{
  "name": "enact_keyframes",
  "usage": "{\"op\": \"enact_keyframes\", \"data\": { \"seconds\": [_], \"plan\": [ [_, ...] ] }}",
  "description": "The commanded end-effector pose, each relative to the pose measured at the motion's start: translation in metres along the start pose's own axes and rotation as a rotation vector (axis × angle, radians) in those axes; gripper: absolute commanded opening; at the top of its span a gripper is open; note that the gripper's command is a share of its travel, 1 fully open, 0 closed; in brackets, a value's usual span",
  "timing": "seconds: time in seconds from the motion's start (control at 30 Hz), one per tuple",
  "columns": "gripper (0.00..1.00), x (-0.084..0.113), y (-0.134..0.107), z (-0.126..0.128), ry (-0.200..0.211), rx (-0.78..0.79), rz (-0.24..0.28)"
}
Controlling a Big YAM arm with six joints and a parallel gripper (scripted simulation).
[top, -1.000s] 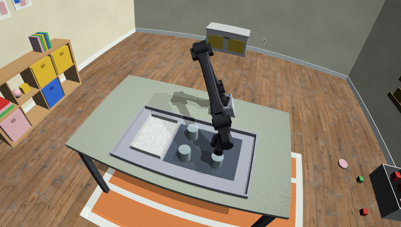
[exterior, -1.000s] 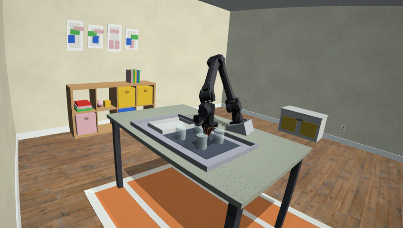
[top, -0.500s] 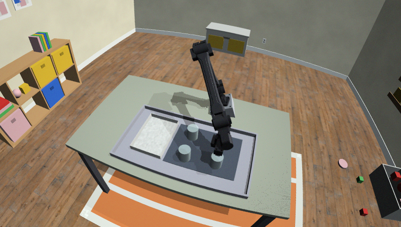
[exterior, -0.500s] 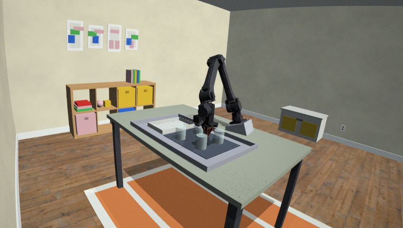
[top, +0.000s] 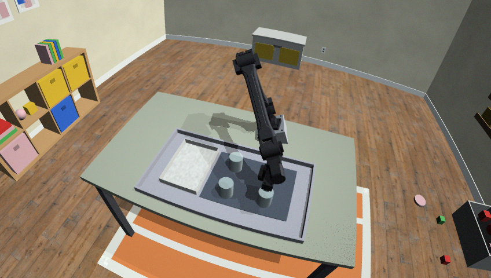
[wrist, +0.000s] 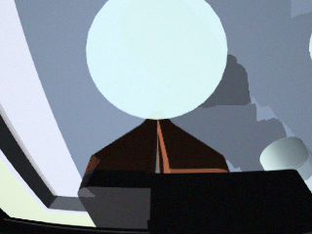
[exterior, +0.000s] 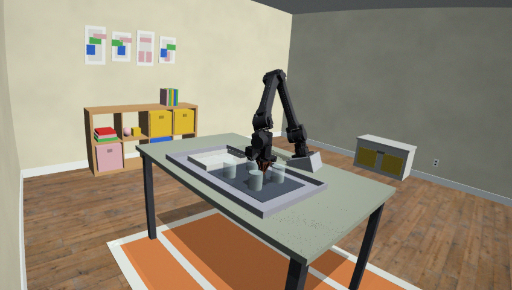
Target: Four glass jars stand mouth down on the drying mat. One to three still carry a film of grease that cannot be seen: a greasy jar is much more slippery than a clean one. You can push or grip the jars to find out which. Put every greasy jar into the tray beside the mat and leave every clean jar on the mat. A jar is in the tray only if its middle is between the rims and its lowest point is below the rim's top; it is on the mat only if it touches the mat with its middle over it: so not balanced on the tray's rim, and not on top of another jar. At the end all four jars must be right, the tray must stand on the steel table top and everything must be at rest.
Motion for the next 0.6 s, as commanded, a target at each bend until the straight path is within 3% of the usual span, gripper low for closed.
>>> {"op": "enact_keyframes", "data": {
  "seconds": [0.0, 0.57],
  "plan": [
    [0.0, 0.0079, 0.018, -0.0046, 0.001, -0.005, -0.022],
    [0.0, 0.008, 0.0199, -0.0049, 0.001, -0.005, -0.022]
  ]
}}
Point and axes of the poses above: the point where the finger pads meet when closed, its own x axis back along the fingers, its own z axis across the jaws, y = z × x, the point moved 6 cm from there along x, back along the fingers, and after that the axes turned 8 degrees about x, right-handed, at the moved point
